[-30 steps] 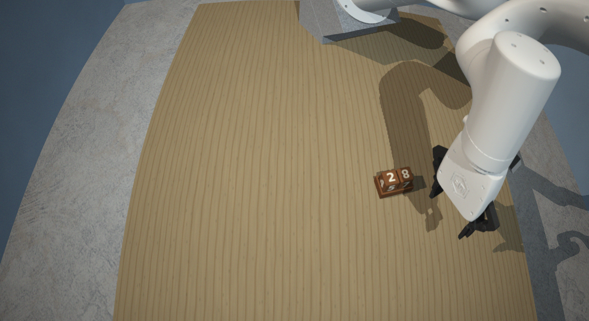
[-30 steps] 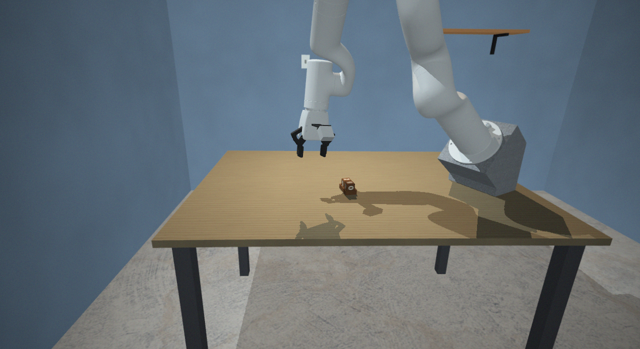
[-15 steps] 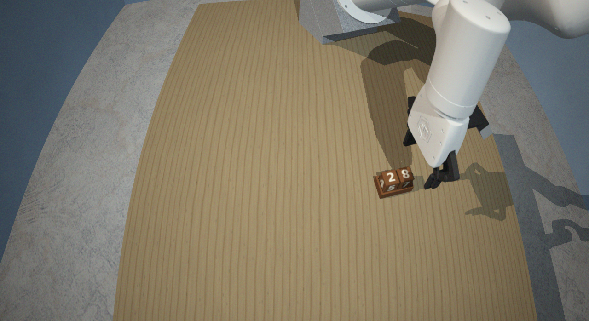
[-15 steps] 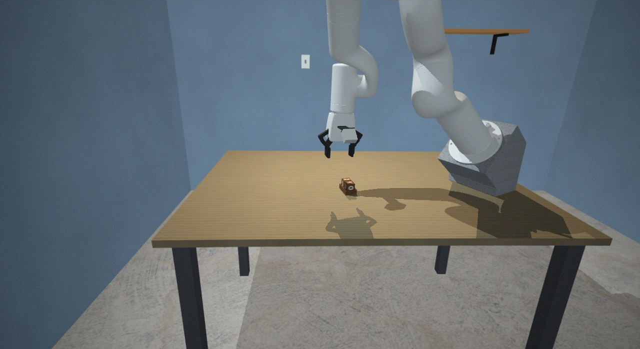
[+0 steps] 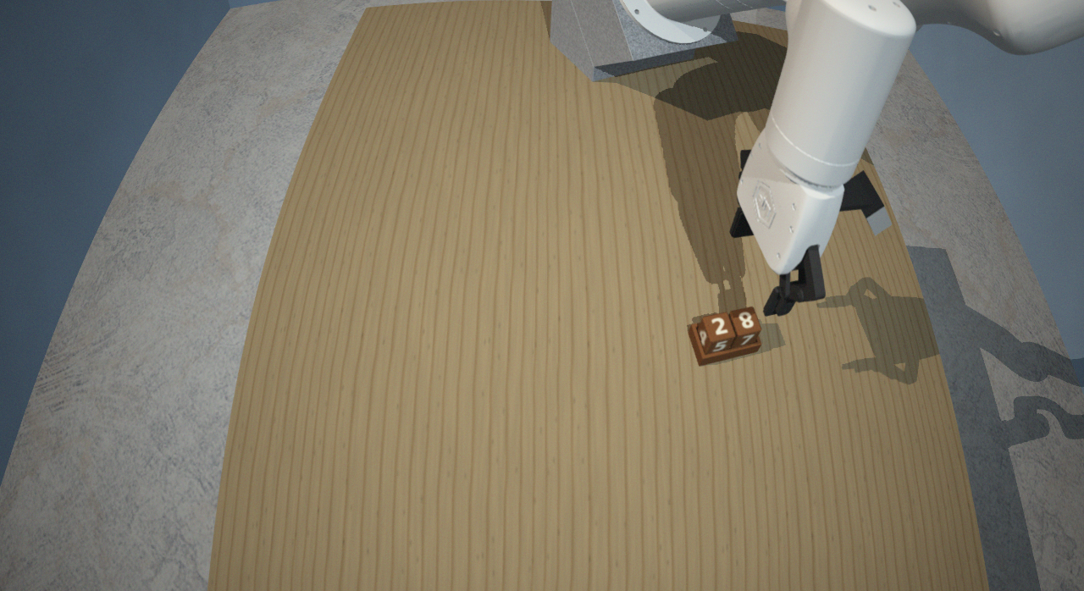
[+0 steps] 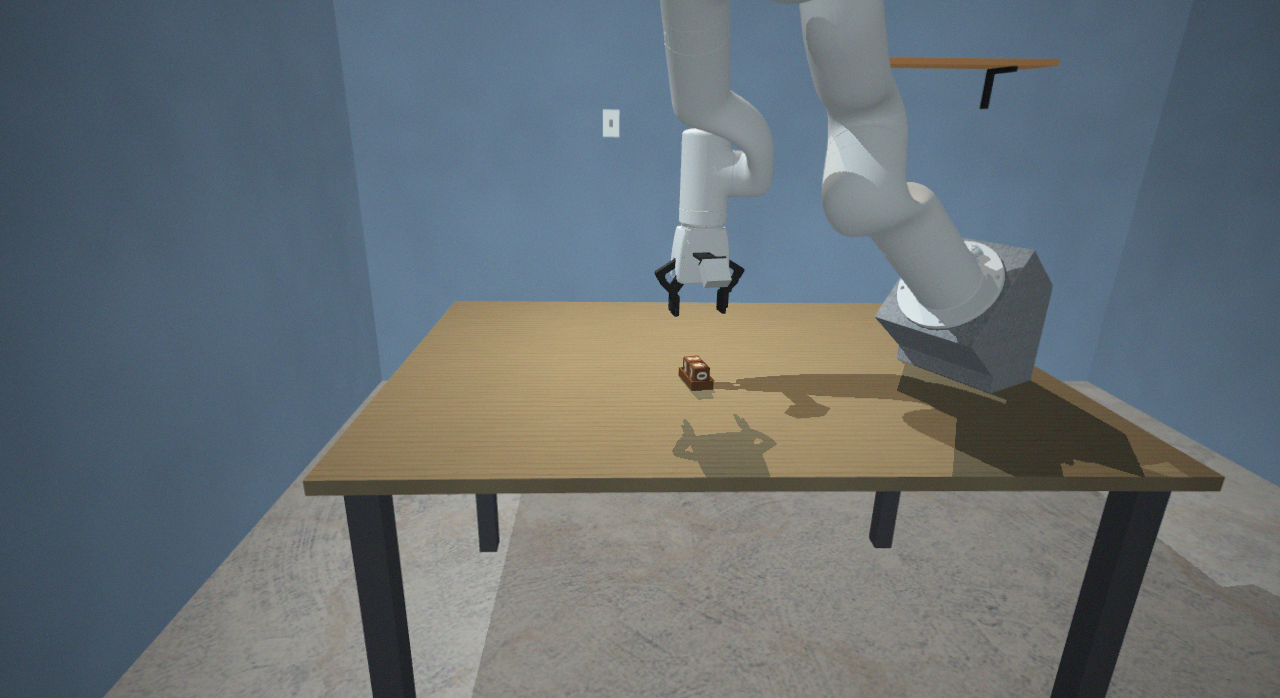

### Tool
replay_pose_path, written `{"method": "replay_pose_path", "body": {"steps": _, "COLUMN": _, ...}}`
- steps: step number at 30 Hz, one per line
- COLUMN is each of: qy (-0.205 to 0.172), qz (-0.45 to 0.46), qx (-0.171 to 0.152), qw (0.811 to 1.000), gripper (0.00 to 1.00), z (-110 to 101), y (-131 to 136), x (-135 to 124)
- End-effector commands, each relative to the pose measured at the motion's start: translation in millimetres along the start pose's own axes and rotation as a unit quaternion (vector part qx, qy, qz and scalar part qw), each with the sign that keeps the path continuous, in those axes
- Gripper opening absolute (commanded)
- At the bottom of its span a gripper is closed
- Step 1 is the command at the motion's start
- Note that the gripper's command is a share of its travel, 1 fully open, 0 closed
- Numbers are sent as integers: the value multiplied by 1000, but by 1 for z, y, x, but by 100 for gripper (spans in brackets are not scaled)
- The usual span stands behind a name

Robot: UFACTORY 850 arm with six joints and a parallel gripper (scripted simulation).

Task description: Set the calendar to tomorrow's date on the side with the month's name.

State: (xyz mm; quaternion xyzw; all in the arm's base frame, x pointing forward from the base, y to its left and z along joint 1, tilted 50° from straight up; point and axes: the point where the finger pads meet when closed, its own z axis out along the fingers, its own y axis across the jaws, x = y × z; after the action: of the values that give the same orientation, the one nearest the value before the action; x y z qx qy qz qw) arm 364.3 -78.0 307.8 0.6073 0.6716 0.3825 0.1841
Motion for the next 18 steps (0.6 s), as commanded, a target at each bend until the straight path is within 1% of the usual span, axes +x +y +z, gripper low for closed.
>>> {"method": "replay_pose_path", "body": {"steps": 1, "qy": -1, "qz": 2, "qx": 0, "qw": 1000, "gripper": 100, "z": 0, "y": -2, "x": 0}}
{"method": "replay_pose_path", "body": {"steps": 15, "qy": 0, "qz": 3, "qx": 1, "qw": 1000, "gripper": 100, "z": 0, "y": -3, "x": -1}}
{"method": "replay_pose_path", "body": {"steps": 16, "qy": 0, "qz": 8, "qx": 2, "qw": 1000, "gripper": 100, "z": 2, "y": -8, "x": -5}}
{"method": "replay_pose_path", "body": {"steps": 17, "qy": 0, "qz": 18, "qx": 5, "qw": 1000, "gripper": 100, "z": 5, "y": -19, "x": -15}}
{"method": "replay_pose_path", "body": {"steps": 18, "qy": 1, "qz": 35, "qx": 8, "qw": 999, "gripper": 100, "z": 9, "y": -36, "x": -27}}
